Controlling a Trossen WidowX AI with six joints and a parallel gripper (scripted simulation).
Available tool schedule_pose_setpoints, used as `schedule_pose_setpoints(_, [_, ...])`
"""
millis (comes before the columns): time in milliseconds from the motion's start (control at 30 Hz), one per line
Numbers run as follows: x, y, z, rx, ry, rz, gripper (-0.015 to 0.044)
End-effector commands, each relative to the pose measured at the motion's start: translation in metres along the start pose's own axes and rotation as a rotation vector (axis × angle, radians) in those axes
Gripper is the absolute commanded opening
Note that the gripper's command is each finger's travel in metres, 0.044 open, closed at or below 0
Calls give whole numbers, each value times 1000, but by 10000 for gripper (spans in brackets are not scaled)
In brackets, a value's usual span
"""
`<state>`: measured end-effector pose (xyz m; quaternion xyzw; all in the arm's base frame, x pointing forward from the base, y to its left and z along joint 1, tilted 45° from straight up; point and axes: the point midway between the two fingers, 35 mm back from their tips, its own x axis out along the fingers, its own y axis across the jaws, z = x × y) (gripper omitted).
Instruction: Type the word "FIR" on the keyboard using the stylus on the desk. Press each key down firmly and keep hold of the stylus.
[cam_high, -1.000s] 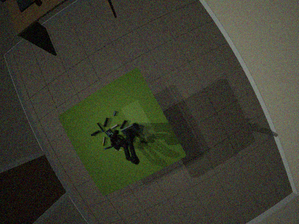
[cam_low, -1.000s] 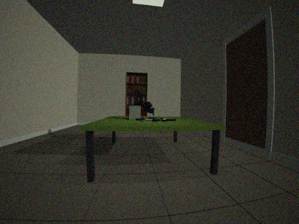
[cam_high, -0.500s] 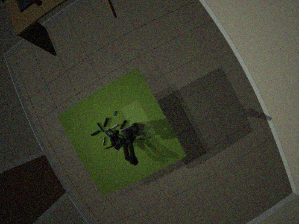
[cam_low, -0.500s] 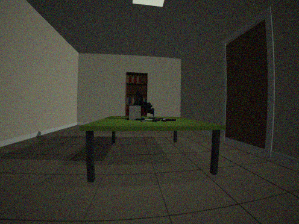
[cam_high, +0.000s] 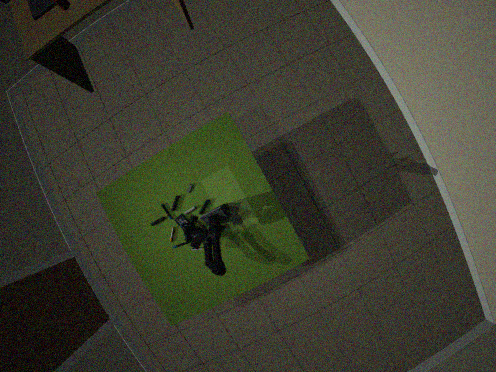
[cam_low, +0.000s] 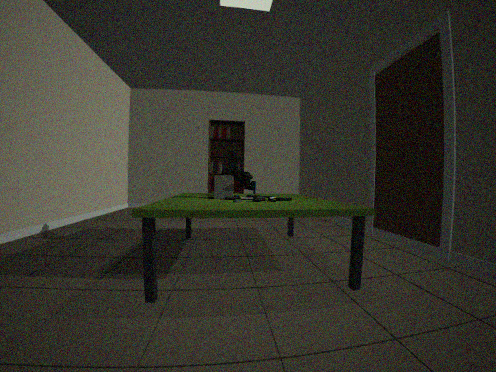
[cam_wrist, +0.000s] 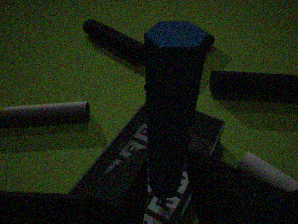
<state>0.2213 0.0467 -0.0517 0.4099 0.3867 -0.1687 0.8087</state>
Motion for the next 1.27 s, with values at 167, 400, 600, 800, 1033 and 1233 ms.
schedule_pose_setpoints(167, [2, -1, -3, 5, -5, -5, 81])
schedule_pose_setpoints(400, [2, -1, -3, 5, -5, -5, 81])
schedule_pose_setpoints(600, [1, -1, 0, 5, -4, -6, 81])
schedule_pose_setpoints(800, [-3, 0, 9, 5, -4, -7, 81])
schedule_pose_setpoints(1033, [-9, 0, 20, 4, -5, -6, 81])
schedule_pose_setpoints(1233, [-16, 0, 30, 4, -6, -5, 81])
